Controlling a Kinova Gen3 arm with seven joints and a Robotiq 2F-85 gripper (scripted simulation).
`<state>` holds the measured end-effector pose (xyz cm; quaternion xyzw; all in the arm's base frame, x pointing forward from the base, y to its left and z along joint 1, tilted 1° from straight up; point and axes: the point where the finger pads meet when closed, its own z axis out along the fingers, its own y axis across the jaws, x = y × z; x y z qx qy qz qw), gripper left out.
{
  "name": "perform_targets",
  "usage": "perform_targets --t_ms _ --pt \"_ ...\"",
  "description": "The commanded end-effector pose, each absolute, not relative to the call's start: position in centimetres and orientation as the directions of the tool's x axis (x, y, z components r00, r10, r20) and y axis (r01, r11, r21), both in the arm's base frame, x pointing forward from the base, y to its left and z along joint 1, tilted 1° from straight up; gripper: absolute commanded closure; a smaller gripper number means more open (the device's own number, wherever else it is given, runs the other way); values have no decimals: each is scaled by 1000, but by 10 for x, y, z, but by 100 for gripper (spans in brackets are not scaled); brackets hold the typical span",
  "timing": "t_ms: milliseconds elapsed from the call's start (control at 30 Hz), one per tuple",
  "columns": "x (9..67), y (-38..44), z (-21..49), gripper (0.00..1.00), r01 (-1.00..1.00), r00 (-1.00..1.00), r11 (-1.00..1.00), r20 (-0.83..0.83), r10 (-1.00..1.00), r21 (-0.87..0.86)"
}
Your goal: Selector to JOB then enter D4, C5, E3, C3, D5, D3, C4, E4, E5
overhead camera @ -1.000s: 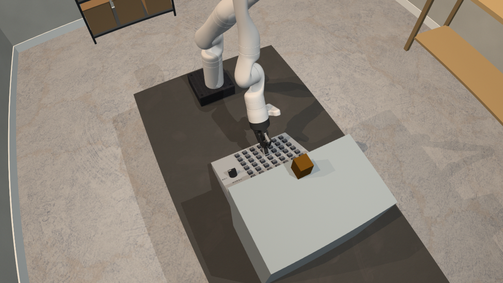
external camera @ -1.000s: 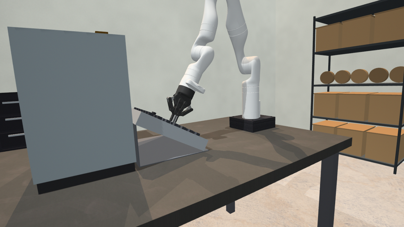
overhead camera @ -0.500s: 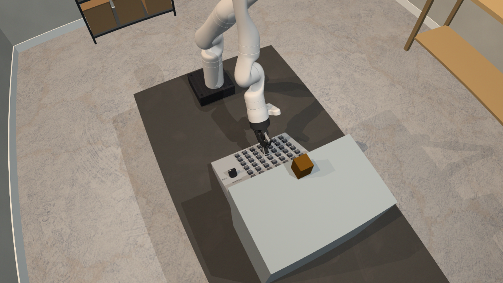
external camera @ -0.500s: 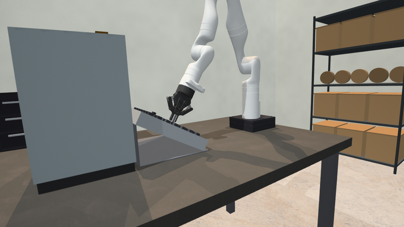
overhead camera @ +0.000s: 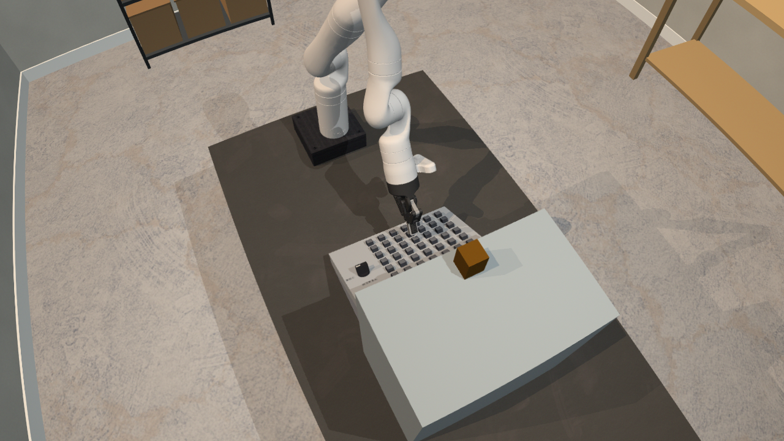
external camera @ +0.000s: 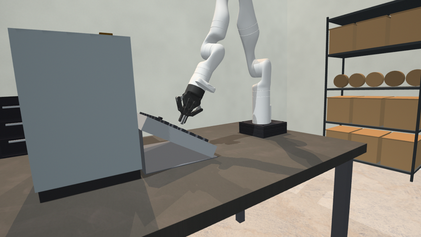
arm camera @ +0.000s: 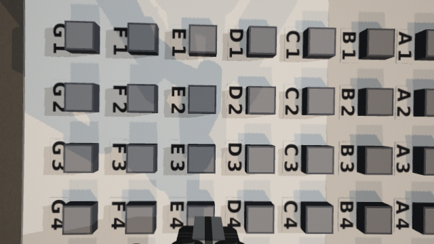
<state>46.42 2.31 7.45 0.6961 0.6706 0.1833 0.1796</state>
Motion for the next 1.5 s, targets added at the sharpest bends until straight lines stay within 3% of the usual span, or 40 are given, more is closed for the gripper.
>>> perform_targets --t_ms 0,467,900,1467 --pt "461 25 82 90 867 22 -25 11 1000 498" --pt "459 26 85 90 867 22 -25 11 1000 498" --pt "460 92 86 90 867 22 -26 13 1000 498" --pt "466 93 75 90 867 22 -26 13 1000 498"
